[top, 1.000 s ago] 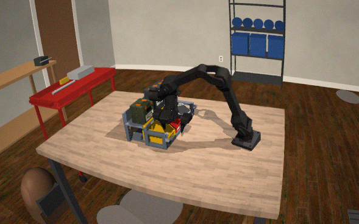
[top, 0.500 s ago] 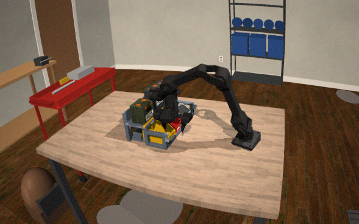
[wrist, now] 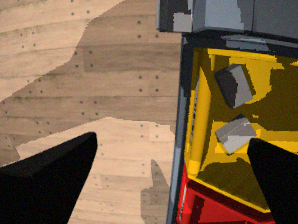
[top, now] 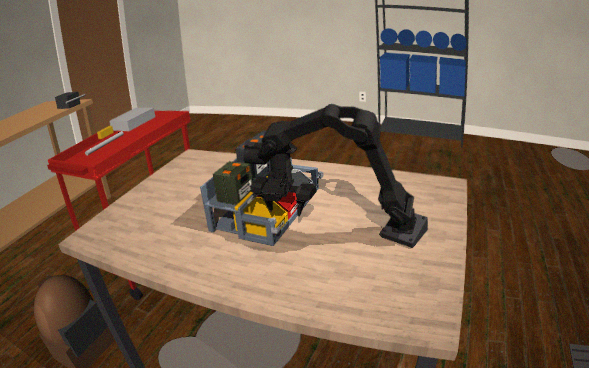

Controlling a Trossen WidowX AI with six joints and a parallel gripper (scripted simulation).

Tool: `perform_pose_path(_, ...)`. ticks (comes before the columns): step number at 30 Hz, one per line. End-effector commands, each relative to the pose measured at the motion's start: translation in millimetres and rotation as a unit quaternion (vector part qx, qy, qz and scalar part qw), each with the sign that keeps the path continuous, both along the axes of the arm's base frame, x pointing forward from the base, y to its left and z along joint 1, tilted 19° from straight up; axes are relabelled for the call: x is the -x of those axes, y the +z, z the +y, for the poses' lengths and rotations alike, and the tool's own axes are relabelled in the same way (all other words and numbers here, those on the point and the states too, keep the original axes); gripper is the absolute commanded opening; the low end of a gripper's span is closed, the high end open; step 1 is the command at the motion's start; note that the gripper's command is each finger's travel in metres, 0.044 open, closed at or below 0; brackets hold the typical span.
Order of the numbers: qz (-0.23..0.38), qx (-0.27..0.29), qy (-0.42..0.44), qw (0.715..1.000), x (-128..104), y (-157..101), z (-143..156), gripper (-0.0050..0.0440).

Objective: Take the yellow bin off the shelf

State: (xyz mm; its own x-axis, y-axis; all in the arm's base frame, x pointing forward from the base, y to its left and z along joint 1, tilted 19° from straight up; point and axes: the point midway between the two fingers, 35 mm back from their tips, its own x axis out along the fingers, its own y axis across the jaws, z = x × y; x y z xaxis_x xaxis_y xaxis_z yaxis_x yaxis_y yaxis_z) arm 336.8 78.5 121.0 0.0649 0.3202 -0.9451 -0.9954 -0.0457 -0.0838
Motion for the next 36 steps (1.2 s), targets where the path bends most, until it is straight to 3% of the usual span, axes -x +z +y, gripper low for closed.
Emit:
perform_pose_path(1, -0.015, -0.001, 0.001, 1.0, -2.5, 10.4, -0.7, 0.044)
perform_pose_path(36, -0.015, -0.001, 0.001, 1.0, -2.3, 14.5, -1.8, 0.044)
